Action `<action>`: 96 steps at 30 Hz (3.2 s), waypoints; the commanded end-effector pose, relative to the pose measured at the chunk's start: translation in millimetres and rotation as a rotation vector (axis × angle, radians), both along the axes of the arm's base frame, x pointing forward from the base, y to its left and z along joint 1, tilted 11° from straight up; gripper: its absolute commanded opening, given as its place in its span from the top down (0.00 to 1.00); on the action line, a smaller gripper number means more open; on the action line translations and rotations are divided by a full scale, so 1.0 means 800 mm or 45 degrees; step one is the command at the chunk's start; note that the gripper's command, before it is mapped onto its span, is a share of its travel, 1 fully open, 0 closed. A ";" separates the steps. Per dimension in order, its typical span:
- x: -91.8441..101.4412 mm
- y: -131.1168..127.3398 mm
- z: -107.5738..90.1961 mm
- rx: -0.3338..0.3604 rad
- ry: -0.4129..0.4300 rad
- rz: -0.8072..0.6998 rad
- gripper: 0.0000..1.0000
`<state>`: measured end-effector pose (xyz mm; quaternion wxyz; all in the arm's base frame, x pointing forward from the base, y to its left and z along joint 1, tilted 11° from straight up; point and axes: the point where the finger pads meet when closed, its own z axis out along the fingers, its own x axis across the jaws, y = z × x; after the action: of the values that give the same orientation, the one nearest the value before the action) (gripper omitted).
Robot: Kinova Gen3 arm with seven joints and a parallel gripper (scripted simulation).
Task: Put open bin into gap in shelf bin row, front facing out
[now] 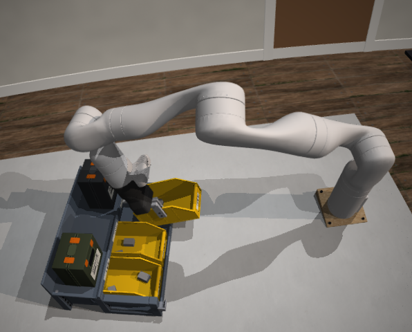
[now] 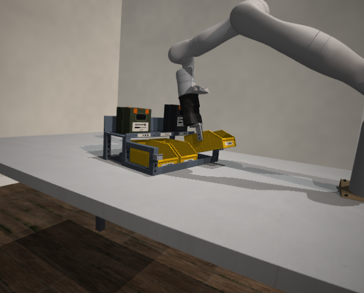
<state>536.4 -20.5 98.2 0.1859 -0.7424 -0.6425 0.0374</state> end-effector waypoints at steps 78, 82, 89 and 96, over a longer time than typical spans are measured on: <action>0.001 0.001 -0.004 -0.001 -0.004 -0.001 1.00; 0.001 0.001 -0.006 -0.001 -0.004 -0.001 1.00; 0.001 0.001 -0.008 -0.001 -0.004 -0.001 1.00; 0.001 0.002 -0.011 -0.001 -0.004 -0.001 1.00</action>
<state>536.8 -18.7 88.3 0.1854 -0.7425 -0.6426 0.0369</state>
